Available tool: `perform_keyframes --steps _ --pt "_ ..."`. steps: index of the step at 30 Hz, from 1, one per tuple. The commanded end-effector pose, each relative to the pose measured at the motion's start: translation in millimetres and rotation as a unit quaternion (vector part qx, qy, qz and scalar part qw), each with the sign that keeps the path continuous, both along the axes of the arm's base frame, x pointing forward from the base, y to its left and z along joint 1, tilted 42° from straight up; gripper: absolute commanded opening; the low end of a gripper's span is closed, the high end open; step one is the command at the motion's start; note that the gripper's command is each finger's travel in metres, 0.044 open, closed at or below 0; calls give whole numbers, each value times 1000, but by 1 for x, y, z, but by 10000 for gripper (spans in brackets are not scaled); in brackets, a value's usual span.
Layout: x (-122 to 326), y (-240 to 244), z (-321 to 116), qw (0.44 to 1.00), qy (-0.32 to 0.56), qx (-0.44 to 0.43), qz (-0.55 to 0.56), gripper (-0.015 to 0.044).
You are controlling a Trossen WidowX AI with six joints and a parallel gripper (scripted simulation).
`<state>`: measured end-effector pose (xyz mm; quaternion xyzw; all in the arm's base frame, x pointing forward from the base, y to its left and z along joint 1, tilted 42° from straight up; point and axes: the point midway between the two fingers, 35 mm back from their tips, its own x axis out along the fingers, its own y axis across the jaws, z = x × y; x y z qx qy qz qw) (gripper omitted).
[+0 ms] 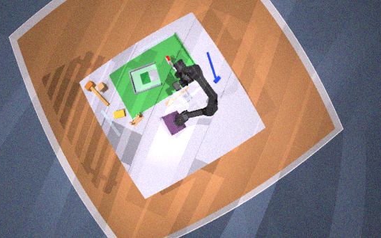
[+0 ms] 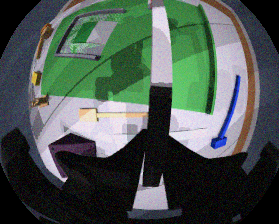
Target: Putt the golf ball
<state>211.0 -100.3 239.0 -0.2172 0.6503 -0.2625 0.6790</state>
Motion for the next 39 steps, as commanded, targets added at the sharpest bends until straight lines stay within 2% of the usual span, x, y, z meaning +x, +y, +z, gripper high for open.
perform_keyframes --steps 1,10,20,39 --pt "-22 -13 14 998 -40 -19 -54 0" --pt "-22 -16 12 997 -42 -19 -66 0" --pt "-23 -40 -14 988 -43 -20 -147 0" --pt "-26 -55 -31 988 -44 -20 -148 0"
